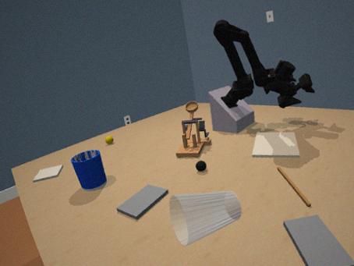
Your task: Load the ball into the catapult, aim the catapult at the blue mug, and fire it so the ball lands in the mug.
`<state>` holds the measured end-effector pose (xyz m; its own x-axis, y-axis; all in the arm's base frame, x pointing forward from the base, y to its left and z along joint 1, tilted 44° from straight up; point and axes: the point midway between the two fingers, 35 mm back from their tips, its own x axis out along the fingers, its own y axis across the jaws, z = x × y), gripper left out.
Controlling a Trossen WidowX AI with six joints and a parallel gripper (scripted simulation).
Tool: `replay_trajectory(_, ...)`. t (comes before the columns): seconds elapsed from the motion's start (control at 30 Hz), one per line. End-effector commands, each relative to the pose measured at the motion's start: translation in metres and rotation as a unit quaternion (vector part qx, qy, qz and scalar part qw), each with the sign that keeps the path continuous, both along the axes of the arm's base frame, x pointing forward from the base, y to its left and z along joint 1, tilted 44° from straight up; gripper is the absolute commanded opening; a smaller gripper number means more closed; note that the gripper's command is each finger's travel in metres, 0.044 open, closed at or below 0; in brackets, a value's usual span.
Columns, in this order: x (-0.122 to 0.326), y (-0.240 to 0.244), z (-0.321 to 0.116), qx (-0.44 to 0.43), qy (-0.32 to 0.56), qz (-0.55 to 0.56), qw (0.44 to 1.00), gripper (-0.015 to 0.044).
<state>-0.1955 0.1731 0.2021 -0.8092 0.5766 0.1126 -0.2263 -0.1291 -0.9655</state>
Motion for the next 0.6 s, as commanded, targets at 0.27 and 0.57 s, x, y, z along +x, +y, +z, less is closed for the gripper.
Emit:
replay_trajectory(0.27,0.014,0.025,0.005,-0.020,0.000,-0.046,0.999,0.0440)
replay_trajectory(0.57,0.048,0.068,0.015,-0.058,0.006,-0.134,0.989,0.0440)
